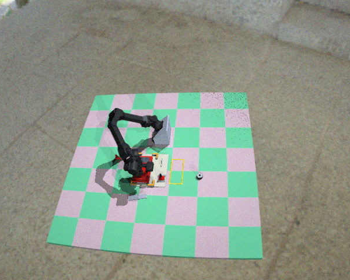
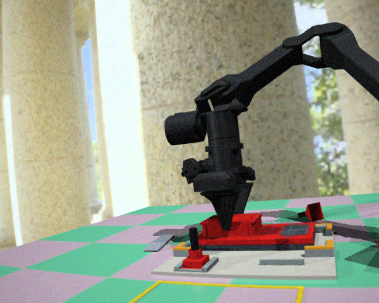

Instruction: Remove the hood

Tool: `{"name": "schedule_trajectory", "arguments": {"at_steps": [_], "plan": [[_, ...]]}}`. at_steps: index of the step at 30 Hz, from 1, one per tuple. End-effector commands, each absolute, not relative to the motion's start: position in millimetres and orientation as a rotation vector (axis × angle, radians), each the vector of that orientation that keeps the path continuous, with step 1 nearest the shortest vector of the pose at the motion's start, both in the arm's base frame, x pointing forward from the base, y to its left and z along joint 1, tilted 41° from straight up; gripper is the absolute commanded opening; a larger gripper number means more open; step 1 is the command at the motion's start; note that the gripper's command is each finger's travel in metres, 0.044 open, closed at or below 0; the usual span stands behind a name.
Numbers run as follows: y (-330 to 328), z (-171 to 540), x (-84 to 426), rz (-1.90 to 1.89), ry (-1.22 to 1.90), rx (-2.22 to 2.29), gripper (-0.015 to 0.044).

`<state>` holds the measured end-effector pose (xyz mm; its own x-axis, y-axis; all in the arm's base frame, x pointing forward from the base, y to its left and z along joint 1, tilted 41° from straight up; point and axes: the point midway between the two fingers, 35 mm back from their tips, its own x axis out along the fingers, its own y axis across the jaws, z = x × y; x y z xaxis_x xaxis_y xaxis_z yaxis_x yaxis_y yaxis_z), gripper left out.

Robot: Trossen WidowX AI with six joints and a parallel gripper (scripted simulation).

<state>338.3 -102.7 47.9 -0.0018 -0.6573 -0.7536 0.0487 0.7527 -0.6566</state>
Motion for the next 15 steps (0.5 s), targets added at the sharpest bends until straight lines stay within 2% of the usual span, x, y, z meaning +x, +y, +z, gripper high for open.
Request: {"name": "schedule_trajectory", "arguments": {"at_steps": [1,7,15], "plan": [[-102.5,48.1,338.4,-0.597,1.481,-0.523,0.0315],[-102.5,48.1,338.4,-0.597,1.481,-0.523,0.0275],[-100.1,50.7,338.5,-0.597,1.481,-0.523,0.0065]]}}
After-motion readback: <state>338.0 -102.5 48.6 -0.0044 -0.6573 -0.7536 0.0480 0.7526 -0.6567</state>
